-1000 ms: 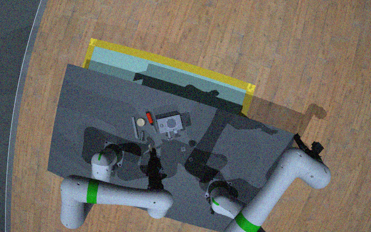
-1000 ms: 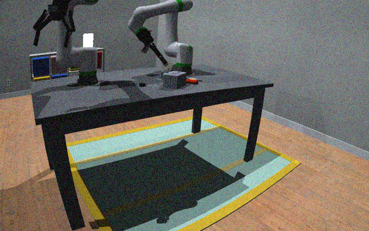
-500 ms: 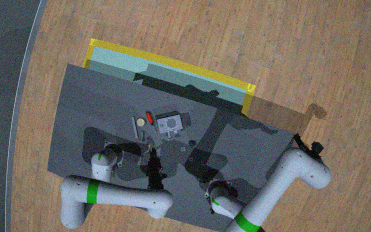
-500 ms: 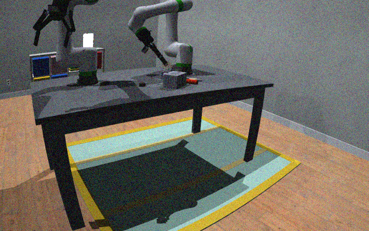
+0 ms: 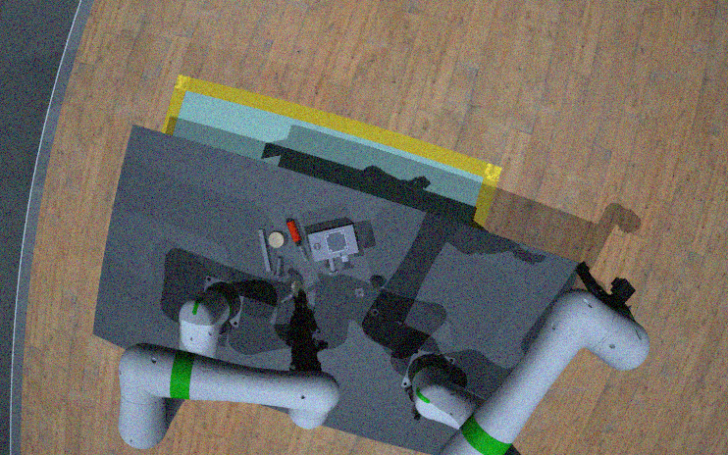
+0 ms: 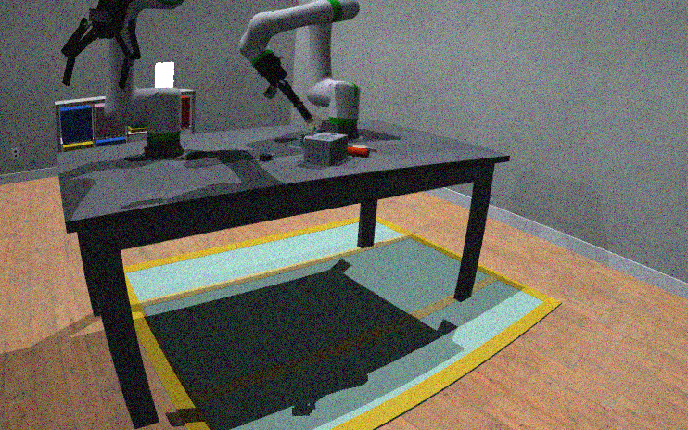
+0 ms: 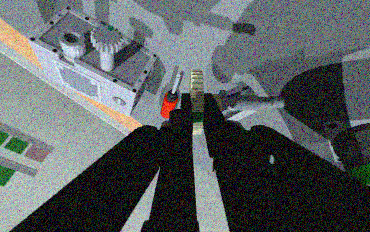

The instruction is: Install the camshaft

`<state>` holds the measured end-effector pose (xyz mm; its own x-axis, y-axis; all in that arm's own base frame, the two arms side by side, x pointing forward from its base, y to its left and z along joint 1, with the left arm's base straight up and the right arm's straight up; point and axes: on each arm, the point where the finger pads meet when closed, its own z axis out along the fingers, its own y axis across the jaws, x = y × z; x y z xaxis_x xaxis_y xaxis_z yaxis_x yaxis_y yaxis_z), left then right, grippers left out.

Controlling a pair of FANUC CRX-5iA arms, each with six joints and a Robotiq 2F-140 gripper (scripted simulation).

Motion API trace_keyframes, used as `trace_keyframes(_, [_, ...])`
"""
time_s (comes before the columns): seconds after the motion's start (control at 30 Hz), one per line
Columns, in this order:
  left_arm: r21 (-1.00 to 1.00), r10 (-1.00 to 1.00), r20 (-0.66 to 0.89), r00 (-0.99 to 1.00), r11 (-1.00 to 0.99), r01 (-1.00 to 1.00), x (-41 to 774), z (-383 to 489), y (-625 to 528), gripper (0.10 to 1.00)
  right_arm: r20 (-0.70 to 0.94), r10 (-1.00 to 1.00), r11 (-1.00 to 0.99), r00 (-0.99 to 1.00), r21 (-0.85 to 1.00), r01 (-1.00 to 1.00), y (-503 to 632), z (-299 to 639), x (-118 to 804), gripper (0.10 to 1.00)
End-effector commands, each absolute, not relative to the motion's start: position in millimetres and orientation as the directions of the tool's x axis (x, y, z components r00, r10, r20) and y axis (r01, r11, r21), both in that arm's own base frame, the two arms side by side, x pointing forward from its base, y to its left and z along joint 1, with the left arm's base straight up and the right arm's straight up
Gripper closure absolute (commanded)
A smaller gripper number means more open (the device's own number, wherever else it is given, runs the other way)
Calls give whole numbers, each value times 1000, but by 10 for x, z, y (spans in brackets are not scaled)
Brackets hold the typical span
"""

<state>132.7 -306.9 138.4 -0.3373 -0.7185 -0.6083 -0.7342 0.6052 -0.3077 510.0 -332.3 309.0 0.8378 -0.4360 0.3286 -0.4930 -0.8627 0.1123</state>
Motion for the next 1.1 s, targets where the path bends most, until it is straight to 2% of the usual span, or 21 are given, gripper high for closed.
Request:
trace_keyframes(0.0, [-307, -719, -607, -340, 606, -734, 1326, 1388, -3074, 956, 331, -436, -863, 837, 113, -493, -3326, 3102, 5102, 98])
trace_keyframes(0.6, [-255, -683, -596, -423, 660, -706, 1356, 1398, -3149, 956, 331, -436, -863, 837, 113, -493, -3326, 3102, 5102, 98])
trace_keyframes(1.07, [-124, -567, -544, -618, 783, -609, 1432, 1423, -3328, 956, 331, -436, -863, 837, 113, -493, -3326, 3102, 5102, 98])
